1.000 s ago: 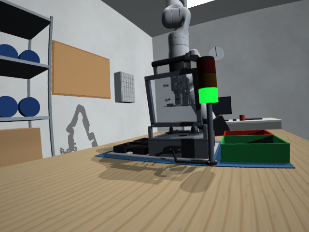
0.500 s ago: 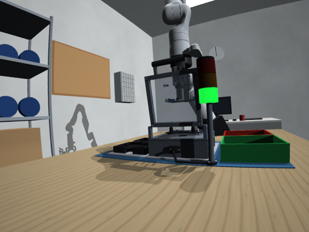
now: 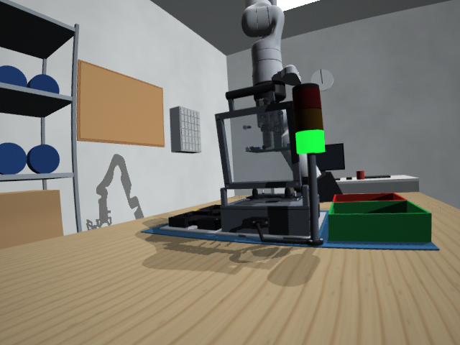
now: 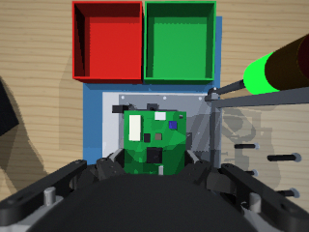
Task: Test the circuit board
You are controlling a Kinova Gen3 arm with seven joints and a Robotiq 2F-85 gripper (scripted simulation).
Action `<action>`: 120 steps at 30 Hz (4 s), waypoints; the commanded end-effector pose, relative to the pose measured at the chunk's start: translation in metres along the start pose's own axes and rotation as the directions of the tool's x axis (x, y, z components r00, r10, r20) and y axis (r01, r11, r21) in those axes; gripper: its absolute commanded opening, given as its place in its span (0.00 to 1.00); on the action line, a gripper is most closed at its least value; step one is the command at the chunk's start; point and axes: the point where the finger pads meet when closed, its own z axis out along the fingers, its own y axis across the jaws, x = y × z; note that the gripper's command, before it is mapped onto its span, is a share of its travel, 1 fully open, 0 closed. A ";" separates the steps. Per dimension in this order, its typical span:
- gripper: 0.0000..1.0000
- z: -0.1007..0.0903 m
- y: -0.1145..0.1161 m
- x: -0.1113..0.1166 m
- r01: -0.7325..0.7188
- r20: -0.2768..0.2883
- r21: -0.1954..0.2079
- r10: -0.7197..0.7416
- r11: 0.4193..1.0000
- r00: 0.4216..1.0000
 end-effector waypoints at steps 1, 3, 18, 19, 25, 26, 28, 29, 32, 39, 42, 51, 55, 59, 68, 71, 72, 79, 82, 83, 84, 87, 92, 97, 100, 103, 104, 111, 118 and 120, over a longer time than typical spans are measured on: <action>0.77 0.000 0.000 0.001 0.000 -0.001 -0.001 0.000 1.000 1.000; 0.77 0.000 0.001 0.003 0.000 0.000 -0.001 0.000 1.000 1.000; 0.77 0.016 0.012 0.053 0.000 0.000 -0.001 0.000 1.000 1.000; 0.77 0.018 0.014 0.060 0.000 -0.001 -0.001 0.000 1.000 1.000; 0.77 0.030 0.023 0.101 0.000 -0.001 -0.001 0.000 1.000 1.000; 0.77 0.032 0.025 0.108 0.000 -0.001 -0.001 0.000 1.000 1.000; 0.77 0.034 0.026 0.114 0.000 -0.001 -0.001 0.000 1.000 1.000; 0.77 0.034 0.026 0.114 0.000 -0.001 -0.001 0.000 1.000 1.000; 0.77 0.041 0.031 0.134 0.000 -0.001 -0.001 0.000 1.000 1.000; 0.77 0.052 0.039 0.173 0.000 -0.001 -0.001 0.000 1.000 1.000; 0.77 0.056 0.042 0.184 0.000 -0.001 -0.001 0.000 1.000 1.000; 0.77 0.060 0.045 0.198 0.000 -0.001 -0.001 0.000 1.000 1.000; 0.77 0.061 0.045 0.200 0.000 -0.001 -0.001 0.000 1.000 1.000; 0.77 0.061 0.045 0.200 0.000 -0.001 -0.001 0.000 1.000 1.000; 0.77 0.061 0.045 0.200 0.000 -0.001 -0.001 0.000 1.000 1.000; 0.77 0.061 0.045 0.200 0.000 -0.001 -0.001 0.000 1.000 1.000; 0.77 0.061 0.045 0.200 0.000 -0.001 -0.001 0.000 1.000 1.000; 0.77 0.061 0.045 0.200 0.000 -0.001 -0.001 0.000 1.000 1.000; 0.77 0.062 0.045 0.200 0.000 -0.001 -0.001 0.000 1.000 1.000; 0.77 0.062 0.045 0.200 0.000 -0.001 -0.001 0.000 1.000 1.000; 0.77 0.063 0.045 0.200 0.000 -0.001 -0.001 0.000 1.000 1.000; 0.77 0.066 0.045 0.200 0.000 -0.001 -0.001 0.000 1.000 1.000; 0.77 0.075 0.045 0.200 0.000 -0.001 -0.001 0.000 1.000 1.000; 0.77 0.082 0.045 0.200 0.000 -0.001 -0.001 0.000 1.000 1.000; 0.77 0.090 0.045 0.200 0.000 -0.001 -0.001 0.000 1.000 1.000; 0.77 0.100 0.046 0.200 0.000 -0.001 -0.001 0.000 1.000 1.000; 0.77 0.103 0.046 0.200 0.000 -0.001 -0.001 0.000 1.000 1.000; 0.77 0.125 0.046 0.200 0.000 -0.001 -0.001 0.000 1.000 1.000; 0.77 0.139 0.046 0.200 0.000 -0.001 -0.001 0.000 1.000 1.000; 0.77 0.143 0.046 0.200 0.000 -0.001 -0.001 0.000 1.000 1.000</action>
